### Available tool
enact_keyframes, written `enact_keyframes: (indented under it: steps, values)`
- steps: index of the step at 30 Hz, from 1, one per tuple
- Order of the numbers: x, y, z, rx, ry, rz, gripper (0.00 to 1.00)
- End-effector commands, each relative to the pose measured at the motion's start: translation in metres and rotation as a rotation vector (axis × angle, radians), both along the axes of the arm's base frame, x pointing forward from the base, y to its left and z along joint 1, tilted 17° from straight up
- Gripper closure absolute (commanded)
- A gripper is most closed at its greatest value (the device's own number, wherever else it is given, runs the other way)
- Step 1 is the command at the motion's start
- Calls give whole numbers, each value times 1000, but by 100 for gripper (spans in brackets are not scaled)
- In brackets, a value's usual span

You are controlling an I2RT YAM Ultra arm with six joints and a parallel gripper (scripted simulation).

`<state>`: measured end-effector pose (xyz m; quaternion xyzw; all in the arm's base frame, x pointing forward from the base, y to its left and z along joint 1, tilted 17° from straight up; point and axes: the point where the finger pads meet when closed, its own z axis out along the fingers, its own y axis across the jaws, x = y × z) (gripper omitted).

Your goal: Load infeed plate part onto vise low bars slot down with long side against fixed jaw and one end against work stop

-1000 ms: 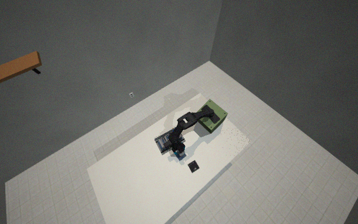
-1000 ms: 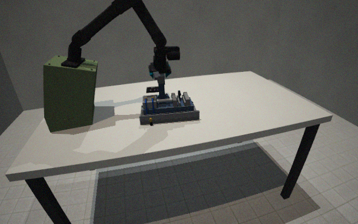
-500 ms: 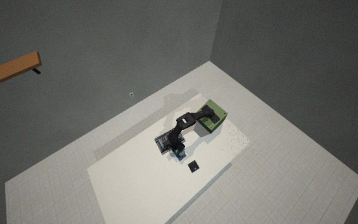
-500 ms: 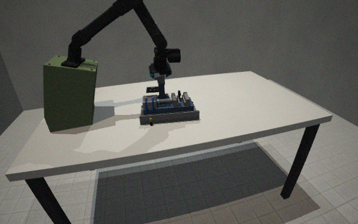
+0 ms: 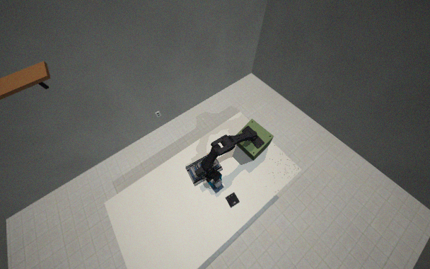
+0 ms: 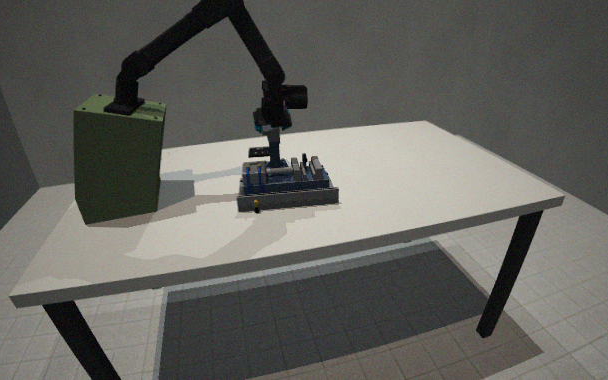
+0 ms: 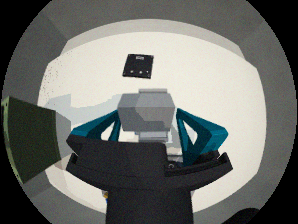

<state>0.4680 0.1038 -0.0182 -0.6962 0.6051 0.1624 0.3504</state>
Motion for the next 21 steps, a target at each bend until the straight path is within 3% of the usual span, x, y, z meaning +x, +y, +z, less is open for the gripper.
enact_keyframes:
  steps: [1,3,8,13,21]
  values:
    - [4,-1,9,41,-6,7,19]
    - [6,-1,15,45,-18,9,19]
    - [4,0,8,55,-3,13,19]
    - [6,0,17,58,-23,16,19]
    - [4,-1,9,65,-4,14,19]
